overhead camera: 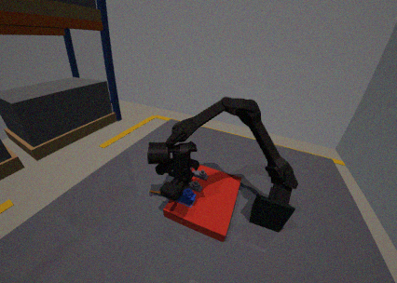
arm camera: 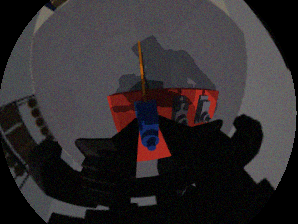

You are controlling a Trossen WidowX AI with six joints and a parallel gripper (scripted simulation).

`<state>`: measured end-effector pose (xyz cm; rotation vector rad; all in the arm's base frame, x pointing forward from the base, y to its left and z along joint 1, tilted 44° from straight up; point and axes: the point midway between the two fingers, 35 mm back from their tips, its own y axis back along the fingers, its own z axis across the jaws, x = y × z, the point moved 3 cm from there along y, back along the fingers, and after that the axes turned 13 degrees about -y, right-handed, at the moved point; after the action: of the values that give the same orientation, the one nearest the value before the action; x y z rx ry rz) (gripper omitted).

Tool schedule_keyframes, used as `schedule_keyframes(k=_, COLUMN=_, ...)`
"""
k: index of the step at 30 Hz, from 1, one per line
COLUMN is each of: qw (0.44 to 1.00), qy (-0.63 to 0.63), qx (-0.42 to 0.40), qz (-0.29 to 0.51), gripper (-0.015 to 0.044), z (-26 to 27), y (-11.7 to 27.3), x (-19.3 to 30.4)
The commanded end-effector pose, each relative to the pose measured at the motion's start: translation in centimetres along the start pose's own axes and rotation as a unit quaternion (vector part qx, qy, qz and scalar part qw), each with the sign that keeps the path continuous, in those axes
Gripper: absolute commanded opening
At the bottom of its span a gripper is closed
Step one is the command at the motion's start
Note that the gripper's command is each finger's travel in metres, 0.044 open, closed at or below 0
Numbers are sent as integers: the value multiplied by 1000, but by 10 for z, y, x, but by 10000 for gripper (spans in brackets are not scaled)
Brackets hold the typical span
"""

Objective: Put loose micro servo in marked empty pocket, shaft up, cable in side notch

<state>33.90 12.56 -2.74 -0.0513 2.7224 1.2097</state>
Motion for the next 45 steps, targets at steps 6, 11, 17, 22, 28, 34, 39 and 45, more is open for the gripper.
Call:
schedule_keyframes(k=6, qw=1000, qy=2, qx=2, qz=-2, gripper=0, z=0, y=-8, x=0)
schedule_keyframes(k=11, qw=1000, qy=2, qx=2, qz=-2, gripper=0, z=0, y=-12, x=0)
schedule_keyframes(k=17, qw=1000, qy=2, qx=2, qz=-2, gripper=0, z=0, y=-18, x=0)
schedule_keyframes(k=22, qw=1000, qy=2, qx=2, qz=-2, gripper=0, z=0, y=-22, x=0)
schedule_keyframes(k=28, qw=1000, qy=2, qx=2, qz=-2, gripper=0, z=0, y=-27, x=0)
schedule_keyframes(k=34, qw=1000, qy=2, qx=2, qz=-2, gripper=0, z=0, y=-32, x=0)
schedule_keyframes(k=39, qw=1000, qy=2, qx=2, qz=-2, gripper=26, z=0, y=-34, x=0)
schedule_keyframes(k=45, qw=1000, qy=2, qx=2, qz=-2, gripper=184, z=0, y=-33, x=0)
